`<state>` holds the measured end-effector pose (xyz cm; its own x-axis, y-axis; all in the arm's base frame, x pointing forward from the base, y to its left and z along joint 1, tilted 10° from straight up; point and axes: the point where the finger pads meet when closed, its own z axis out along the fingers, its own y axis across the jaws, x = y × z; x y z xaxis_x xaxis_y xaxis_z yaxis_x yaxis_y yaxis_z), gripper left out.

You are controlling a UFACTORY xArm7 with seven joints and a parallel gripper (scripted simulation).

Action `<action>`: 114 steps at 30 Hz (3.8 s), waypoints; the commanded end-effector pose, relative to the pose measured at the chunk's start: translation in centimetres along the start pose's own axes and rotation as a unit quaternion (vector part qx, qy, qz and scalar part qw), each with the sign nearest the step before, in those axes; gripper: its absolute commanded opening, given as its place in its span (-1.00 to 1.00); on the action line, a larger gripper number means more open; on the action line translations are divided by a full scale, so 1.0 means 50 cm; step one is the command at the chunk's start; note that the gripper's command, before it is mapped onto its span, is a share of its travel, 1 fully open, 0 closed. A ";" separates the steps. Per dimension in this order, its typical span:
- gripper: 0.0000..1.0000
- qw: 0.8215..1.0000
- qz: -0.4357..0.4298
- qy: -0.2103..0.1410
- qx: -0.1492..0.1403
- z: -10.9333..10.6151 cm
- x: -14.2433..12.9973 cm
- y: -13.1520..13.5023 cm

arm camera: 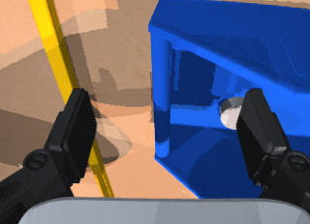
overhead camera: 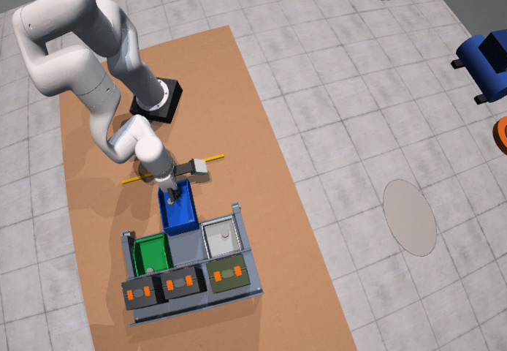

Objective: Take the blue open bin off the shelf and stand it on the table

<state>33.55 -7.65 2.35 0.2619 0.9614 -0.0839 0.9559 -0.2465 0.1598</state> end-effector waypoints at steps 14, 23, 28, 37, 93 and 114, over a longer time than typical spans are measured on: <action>1.00 1.000 0.000 0.001 0.001 -0.049 0.007 0.025; 1.00 1.000 0.000 0.000 -0.001 -0.134 0.001 0.004; 1.00 1.000 0.000 0.000 -0.001 -0.134 0.001 0.004; 1.00 1.000 0.000 0.000 -0.001 -0.177 -0.004 -0.014; 1.00 1.000 0.000 0.000 -0.002 -0.145 -0.002 -0.004; -0.35 1.000 0.000 0.000 -0.002 -0.145 -0.002 -0.004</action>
<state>32.28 -6.79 9.36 0.2618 0.9615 -0.0835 0.9558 -0.2463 0.1604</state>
